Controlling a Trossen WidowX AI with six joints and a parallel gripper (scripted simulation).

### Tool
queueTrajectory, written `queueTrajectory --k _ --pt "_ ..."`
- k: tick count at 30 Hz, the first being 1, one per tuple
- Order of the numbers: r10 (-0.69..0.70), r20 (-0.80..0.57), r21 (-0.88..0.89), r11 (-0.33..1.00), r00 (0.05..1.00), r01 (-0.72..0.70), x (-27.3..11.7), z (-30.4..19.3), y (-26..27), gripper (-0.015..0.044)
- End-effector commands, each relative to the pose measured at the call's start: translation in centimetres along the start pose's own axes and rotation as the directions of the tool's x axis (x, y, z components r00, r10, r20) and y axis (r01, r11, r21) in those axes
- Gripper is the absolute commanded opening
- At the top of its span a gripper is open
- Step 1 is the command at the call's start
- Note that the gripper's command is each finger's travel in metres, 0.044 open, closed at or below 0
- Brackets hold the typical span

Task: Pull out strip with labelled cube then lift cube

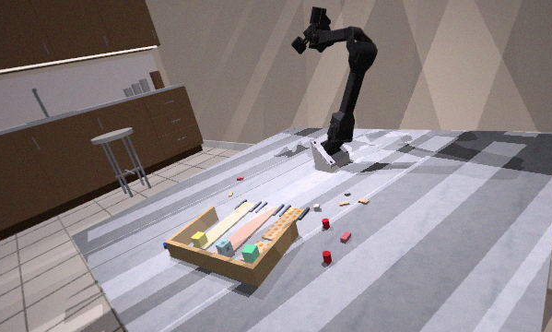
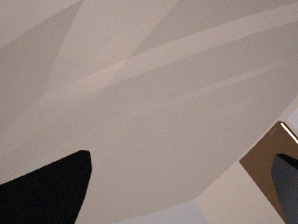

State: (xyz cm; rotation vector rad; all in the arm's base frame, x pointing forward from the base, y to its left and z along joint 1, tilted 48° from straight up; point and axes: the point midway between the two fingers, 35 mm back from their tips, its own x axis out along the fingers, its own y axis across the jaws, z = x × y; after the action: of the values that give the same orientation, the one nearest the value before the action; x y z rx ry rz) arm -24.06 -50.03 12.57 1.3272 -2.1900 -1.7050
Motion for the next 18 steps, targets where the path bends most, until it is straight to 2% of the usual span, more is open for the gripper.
queueTrajectory --k 1,9,13,18 --pt "-0.005 -0.007 -0.009 1.0 1.0 0.005 -0.1 -0.2 -0.2 0.04" --pt "-0.22 -0.278 -0.387 0.917 0.935 0.1 -6.5 -8.0 -7.6 0.04" --pt "-0.352 -0.401 -0.573 0.817 0.845 0.068 -11.0 -11.3 -11.9 0.04" --pt "-0.512 -0.513 -0.739 0.671 0.689 -0.052 -17.4 -13.9 -16.9 0.04"
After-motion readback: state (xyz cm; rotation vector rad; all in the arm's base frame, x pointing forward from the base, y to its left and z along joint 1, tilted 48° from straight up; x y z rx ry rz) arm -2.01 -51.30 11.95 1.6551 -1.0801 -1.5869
